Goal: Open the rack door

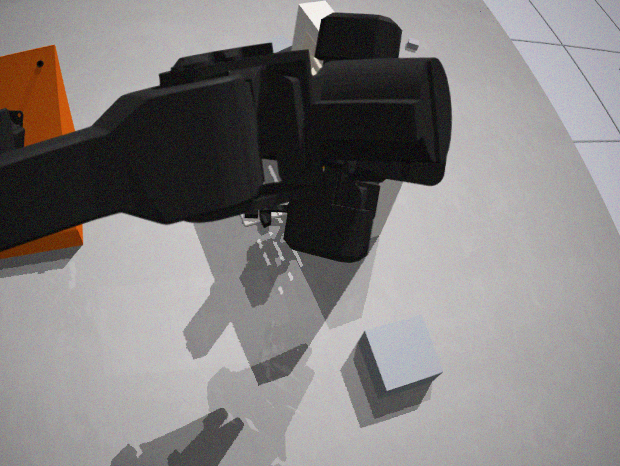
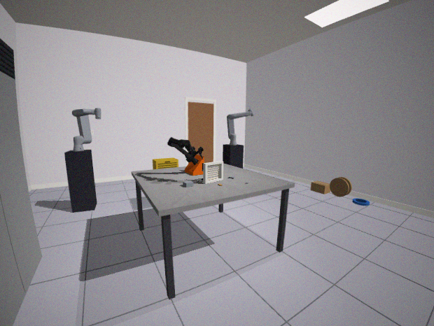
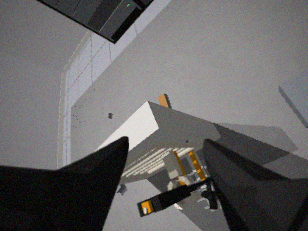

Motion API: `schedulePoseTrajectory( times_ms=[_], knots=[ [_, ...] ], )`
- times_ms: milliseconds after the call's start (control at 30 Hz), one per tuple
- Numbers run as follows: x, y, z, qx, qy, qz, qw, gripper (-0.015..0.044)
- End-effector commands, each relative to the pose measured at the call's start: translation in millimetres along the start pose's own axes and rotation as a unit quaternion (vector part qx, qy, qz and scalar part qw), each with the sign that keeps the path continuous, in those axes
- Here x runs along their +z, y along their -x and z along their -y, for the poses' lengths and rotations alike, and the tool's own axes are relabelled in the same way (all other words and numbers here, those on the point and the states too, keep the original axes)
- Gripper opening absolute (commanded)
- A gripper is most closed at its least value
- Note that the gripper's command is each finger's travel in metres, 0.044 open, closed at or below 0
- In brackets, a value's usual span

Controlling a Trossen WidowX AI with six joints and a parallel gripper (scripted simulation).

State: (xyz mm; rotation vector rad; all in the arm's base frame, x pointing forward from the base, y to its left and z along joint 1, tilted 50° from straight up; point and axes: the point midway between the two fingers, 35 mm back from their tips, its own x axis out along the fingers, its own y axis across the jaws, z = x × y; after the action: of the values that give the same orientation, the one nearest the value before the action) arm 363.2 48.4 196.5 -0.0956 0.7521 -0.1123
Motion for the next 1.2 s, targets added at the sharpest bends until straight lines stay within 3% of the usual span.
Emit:
schedulePoseTrajectory(
  times_ms=[0, 600, 1167],
  knots=[
    [-13.3, -7.2, -9.2, -0.02, 0.027, -0.052, 0.998, 0.0283],
    [-53.5, -15.6, -32.5, -0.134, 0.155, -0.225, 0.952, 0.0283],
    [-63.2, -5.8, -51.3, -0.255, 0.313, -0.308, 0.861, 0.0283]
  ],
)
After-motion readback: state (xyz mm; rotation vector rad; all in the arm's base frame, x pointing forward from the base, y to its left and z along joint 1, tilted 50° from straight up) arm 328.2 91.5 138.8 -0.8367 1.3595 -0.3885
